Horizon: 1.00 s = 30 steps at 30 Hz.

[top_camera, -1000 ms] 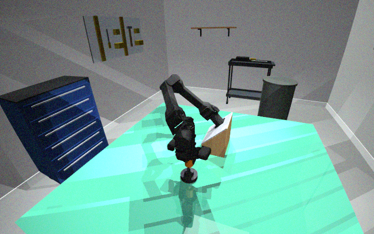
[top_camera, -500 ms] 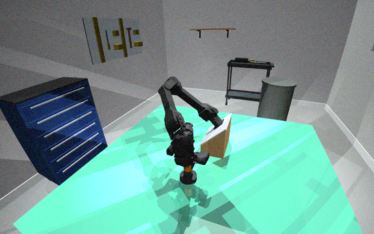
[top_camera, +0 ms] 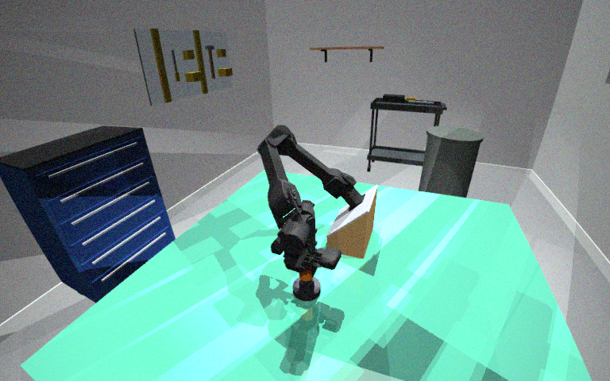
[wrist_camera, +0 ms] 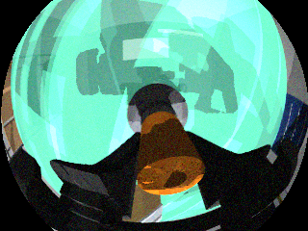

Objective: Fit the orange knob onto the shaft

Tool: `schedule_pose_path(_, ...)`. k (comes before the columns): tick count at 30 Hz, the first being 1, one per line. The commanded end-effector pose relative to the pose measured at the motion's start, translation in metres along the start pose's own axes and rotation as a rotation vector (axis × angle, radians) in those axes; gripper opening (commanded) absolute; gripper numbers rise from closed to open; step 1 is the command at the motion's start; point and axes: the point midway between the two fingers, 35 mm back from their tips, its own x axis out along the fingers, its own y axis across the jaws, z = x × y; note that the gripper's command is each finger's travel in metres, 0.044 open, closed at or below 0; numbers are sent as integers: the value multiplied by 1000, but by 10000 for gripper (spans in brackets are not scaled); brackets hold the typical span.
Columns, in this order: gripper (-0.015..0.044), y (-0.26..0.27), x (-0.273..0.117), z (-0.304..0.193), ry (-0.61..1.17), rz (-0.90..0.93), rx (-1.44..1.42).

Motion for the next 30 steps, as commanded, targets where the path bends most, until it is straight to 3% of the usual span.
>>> schedule_pose_path(1,0,-1,1,-2,0,-4,-3)
schedule_pose_path(17,0,0,-4,-3,0,-4,-3)
schedule_pose_path(24,0,0,-4,-2,0,-4,-202)
schedule_pose_path(30,0,1,-3,1,0,-4,-212)
